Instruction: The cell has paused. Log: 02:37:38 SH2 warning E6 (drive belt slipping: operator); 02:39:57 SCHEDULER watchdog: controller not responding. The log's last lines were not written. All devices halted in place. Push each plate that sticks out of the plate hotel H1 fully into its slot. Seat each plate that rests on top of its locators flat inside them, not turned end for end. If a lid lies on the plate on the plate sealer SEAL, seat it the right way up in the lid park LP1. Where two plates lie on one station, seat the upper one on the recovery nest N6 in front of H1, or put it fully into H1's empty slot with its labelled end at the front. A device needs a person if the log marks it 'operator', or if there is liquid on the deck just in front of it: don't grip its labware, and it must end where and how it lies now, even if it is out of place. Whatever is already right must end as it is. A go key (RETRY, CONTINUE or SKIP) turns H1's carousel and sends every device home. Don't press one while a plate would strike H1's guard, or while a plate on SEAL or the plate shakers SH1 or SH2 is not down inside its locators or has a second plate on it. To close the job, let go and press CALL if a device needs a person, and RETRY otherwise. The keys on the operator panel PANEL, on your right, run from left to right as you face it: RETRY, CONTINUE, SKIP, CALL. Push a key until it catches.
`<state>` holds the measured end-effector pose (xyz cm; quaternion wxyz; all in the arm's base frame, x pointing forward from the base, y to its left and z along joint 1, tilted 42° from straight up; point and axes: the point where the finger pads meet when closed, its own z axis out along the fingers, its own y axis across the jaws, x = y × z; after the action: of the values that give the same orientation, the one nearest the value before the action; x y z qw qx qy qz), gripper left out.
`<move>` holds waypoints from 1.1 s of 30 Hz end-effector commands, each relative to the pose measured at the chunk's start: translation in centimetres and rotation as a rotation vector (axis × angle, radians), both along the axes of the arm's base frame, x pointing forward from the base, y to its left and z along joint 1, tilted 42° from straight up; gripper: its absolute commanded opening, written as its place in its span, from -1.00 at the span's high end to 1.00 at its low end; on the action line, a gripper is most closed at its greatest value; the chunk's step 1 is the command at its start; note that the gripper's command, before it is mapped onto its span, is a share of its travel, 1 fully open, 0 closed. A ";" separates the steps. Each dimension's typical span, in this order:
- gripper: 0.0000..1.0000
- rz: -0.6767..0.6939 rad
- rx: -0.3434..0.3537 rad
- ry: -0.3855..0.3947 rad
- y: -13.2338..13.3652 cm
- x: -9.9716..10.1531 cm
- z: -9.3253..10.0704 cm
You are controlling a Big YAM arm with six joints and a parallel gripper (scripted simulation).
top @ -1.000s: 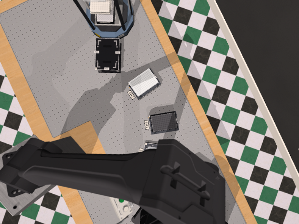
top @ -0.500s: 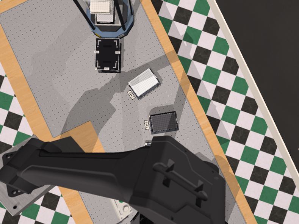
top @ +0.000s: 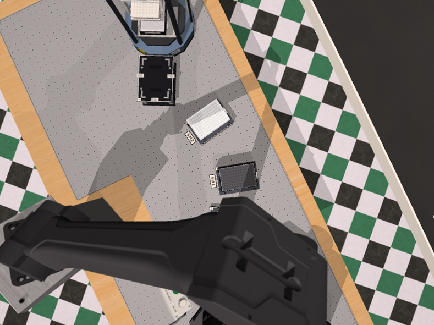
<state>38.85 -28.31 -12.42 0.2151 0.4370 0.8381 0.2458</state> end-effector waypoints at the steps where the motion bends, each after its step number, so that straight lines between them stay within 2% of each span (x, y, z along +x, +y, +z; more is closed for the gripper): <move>1: -1.00 0.002 -0.007 -0.004 -0.4 0.0 0.2; 19: -1.00 0.002 -0.007 -0.004 -0.4 0.0 0.2; 20: -1.00 -0.007 -0.010 -0.005 -0.7 -1.2 0.8; 33: -1.00 -0.007 -0.010 -0.006 -1.5 -3.3 3.4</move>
<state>36.72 -29.02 -10.05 0.2164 0.4388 0.8367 0.2460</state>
